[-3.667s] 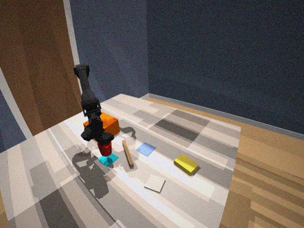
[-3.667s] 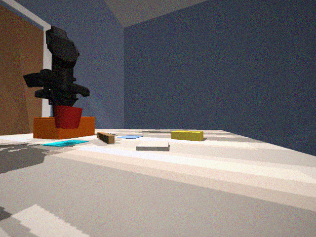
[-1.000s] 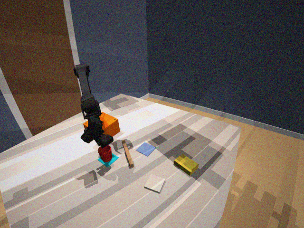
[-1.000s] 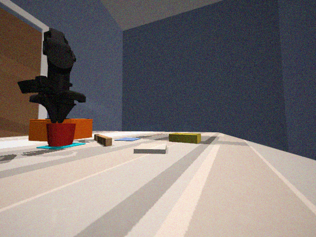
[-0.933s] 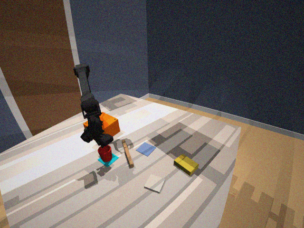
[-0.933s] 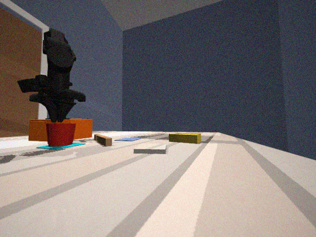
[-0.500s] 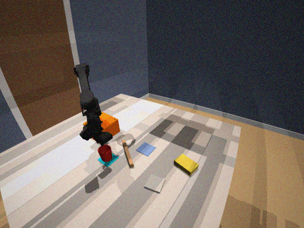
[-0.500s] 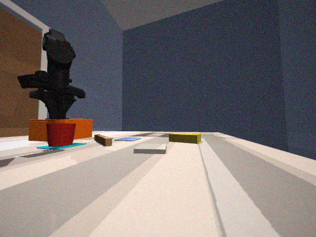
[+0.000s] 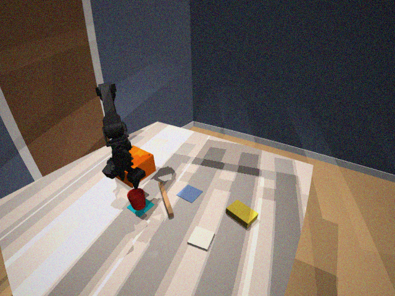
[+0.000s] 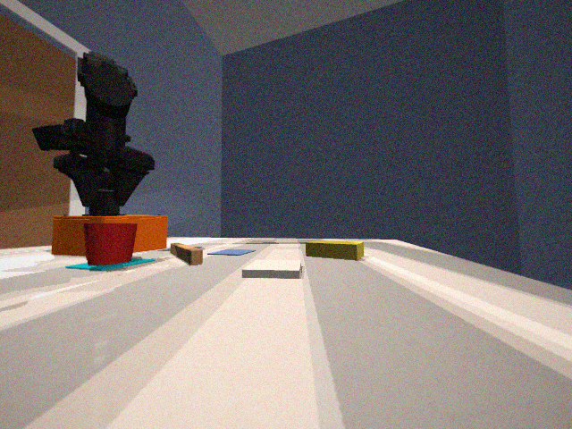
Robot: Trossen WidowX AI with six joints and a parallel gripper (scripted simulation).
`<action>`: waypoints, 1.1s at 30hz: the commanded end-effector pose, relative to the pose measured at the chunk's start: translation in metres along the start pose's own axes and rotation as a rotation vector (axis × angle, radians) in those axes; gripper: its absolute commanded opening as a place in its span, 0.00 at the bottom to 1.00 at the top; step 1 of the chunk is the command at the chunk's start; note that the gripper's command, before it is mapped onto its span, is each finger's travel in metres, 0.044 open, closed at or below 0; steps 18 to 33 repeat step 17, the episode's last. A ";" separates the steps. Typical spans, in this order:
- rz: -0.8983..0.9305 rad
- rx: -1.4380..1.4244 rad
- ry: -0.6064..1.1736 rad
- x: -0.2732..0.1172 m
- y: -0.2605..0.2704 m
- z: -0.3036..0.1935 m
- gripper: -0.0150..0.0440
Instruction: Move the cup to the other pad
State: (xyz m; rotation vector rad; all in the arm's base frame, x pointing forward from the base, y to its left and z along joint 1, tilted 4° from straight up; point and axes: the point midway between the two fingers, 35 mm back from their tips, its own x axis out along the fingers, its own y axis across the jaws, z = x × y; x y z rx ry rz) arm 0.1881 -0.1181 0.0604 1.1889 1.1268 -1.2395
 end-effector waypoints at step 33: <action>0.015 0.000 -0.008 -0.043 -0.001 0.001 1.00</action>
